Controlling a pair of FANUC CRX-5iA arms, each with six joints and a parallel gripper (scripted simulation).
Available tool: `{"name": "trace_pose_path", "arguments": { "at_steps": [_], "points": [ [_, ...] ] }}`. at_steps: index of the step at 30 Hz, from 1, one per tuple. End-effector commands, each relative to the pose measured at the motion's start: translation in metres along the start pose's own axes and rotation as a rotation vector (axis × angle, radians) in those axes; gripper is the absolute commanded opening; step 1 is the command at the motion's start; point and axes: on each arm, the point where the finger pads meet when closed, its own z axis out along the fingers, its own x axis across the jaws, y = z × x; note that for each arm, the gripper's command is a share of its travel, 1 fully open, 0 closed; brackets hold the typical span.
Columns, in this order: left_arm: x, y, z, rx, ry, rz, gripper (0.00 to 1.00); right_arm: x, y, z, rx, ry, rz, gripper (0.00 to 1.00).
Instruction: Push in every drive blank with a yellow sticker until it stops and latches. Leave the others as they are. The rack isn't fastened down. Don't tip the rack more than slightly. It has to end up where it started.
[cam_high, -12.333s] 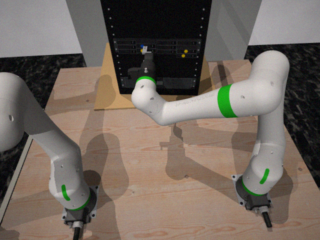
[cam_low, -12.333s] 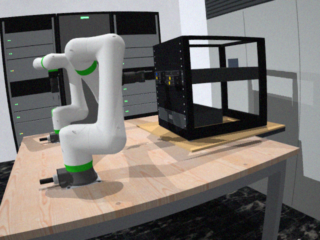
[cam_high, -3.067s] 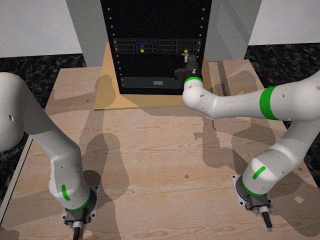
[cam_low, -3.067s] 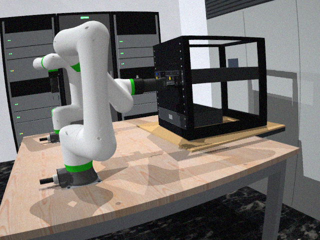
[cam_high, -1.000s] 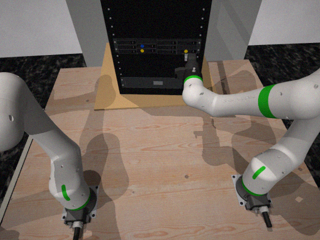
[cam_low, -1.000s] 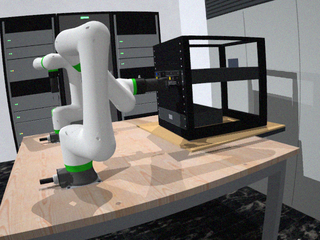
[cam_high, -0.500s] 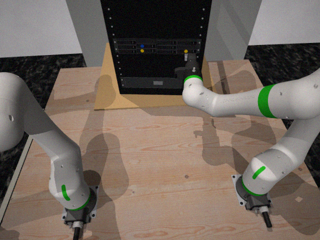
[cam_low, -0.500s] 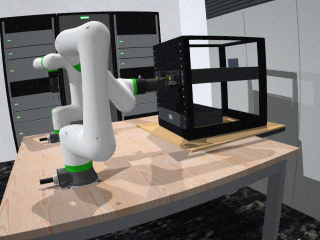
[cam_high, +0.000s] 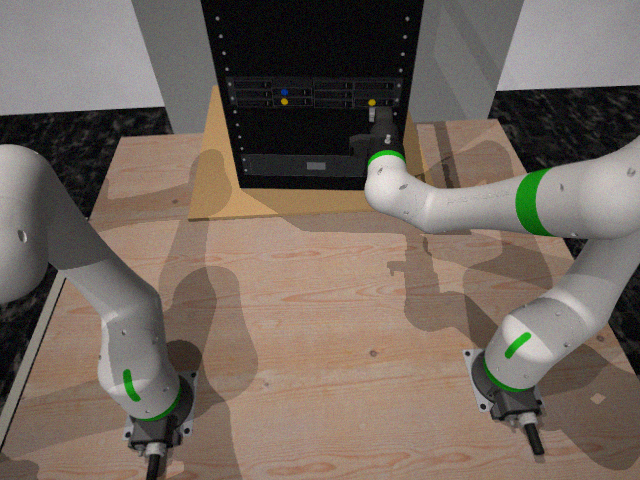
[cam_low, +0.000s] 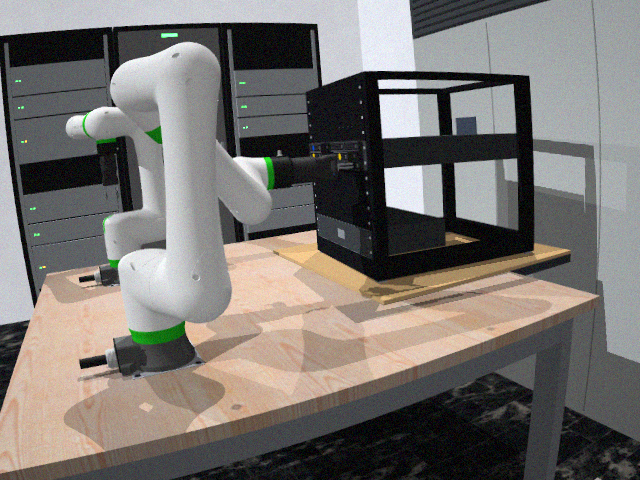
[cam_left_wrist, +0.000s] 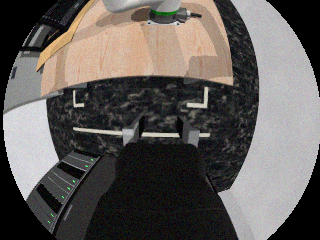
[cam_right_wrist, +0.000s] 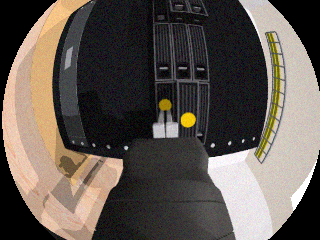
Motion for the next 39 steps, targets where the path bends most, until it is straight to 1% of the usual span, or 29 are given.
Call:
{"name": "trace_pose_path", "arguments": {
  "at_steps": [1, 27, 32, 39],
  "points": [
    [0.0, 0.0, -0.001, -0.002, 0.0, 0.0, 1.0, 0.001, 0.0, 0.0, 0.0, 0.002, 0.001, 0.0],
    [0.0, 0.0, -0.001, -0.002, 0.0, 0.0, 1.0, 0.001, 0.0, -0.002, 0.0, 0.002, 0.001, 0.0],
    [0.0, 0.0, -0.001, -0.002, 0.0, 0.0, 1.0, 0.001, 0.0, -0.02, 0.0, 0.002, 0.001, 0.0],
    [0.0, 0.0, -0.001, -0.002, 0.0, 0.0, 1.0, 0.001, 0.0, -0.061, 0.0, 0.001, 0.001, 0.0]
  ]
}}
